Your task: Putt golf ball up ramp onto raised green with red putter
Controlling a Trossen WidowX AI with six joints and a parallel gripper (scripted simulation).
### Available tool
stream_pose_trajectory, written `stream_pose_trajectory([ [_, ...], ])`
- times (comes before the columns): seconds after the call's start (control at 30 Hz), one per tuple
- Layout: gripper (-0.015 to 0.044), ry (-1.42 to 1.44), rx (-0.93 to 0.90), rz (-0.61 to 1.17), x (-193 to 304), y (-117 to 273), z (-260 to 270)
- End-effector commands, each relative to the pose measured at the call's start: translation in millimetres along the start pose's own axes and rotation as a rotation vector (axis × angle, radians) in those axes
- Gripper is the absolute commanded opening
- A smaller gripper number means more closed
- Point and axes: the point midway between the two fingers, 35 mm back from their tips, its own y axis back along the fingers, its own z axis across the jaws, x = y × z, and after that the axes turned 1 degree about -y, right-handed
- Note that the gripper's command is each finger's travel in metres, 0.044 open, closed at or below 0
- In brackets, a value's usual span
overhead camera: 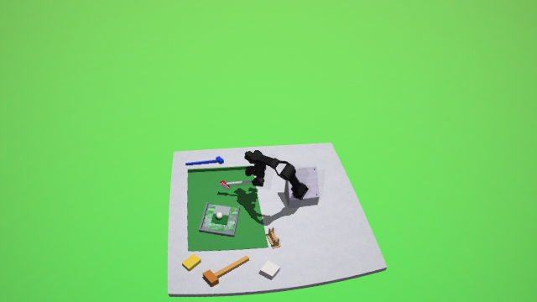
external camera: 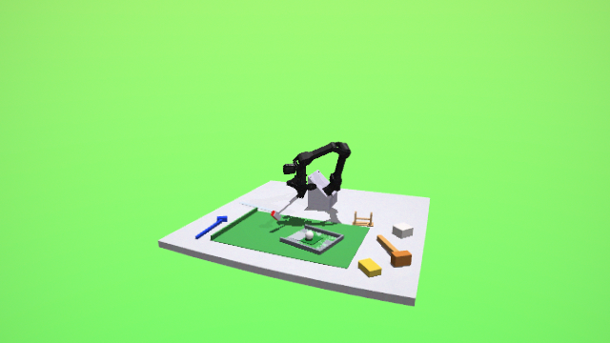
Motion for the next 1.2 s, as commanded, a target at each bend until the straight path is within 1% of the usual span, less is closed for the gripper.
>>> stream_pose_trajectory([
  [0.0, 0.0000, 0.010, 0.006, -0.008, -1.7, 11.7, 0.1],
  [0.03, 0.0000, 0.001, 0.000, -0.001, 0.0, 2.3, 0.1],
  [1.17, 0.0000, 0.001, 0.000, -0.001, 0.0, 2.3, 0.1],
])
